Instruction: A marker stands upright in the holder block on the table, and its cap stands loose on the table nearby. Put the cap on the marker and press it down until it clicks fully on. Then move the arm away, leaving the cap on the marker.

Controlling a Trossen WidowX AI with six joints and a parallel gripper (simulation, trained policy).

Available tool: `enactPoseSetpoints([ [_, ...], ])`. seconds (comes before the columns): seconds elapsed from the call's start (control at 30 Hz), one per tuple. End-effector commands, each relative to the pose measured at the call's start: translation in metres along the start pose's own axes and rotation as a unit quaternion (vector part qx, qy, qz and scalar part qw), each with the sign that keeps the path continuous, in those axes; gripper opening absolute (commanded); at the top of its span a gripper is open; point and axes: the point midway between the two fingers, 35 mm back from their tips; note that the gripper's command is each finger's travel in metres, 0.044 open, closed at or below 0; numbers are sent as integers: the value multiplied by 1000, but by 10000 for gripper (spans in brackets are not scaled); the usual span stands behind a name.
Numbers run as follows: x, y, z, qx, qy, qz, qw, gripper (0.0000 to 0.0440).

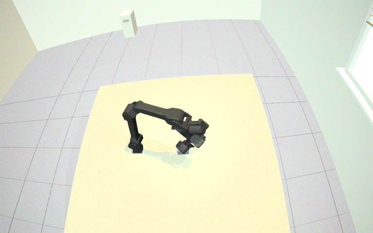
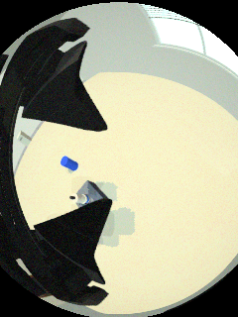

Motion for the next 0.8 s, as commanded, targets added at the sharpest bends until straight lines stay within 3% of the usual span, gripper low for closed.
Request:
enactPoseSetpoints([
  [0.0, -5, -5, 5, 3, -10, 8, 1000, 318],
  [0.77, -32, -42, 34, 28, -64, 55, 996, 322],
])
Point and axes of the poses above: the point midway between the two fingers, 35 mm back from their tips, its own x axis back along the fingers, its own z axis across the jaws, y = z × x, and after that the axes turned 9 degrees about x, right-handed
